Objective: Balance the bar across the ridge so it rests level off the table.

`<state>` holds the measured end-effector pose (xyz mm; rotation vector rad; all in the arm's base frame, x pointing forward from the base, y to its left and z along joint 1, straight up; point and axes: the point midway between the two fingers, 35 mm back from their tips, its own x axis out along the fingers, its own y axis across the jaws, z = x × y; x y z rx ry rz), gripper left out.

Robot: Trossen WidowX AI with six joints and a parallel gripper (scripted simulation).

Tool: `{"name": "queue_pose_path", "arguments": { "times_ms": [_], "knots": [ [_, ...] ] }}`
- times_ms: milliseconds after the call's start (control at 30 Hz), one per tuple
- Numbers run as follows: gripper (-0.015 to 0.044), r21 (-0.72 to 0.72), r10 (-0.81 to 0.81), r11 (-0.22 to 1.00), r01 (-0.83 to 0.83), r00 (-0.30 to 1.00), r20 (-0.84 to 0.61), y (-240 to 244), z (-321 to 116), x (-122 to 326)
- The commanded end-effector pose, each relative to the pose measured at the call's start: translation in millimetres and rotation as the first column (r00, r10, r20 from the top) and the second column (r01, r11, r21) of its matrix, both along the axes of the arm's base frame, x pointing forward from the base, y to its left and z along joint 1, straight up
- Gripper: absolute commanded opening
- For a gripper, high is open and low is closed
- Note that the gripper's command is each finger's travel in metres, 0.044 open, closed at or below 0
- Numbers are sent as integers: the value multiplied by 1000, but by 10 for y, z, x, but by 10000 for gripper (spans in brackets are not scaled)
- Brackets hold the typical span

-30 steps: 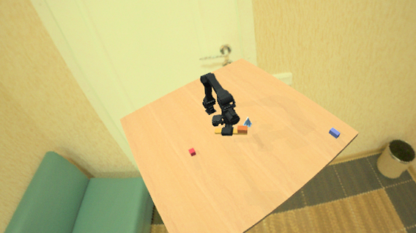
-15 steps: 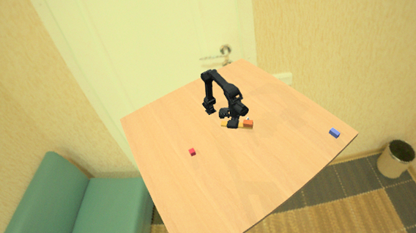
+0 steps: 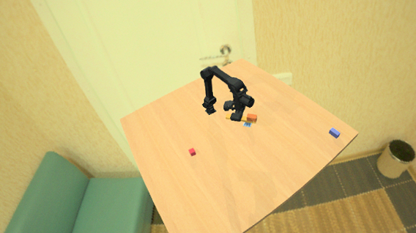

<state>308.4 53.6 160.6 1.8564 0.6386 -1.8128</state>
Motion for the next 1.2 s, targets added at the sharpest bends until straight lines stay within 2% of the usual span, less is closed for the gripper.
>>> {"name": "queue_pose_path", "arguments": {
  "times_ms": [0, 467, 1167],
  "knots": [
    [0, -1, -31, 1000, 31, 1000, 4, 128, 3, -93],
    [0, 4, -112, 994, 112, 994, 0, 518, -20, -435],
    [0, 5, -113, 994, 113, 994, 0, 542, -305, -437]
  ]
}}
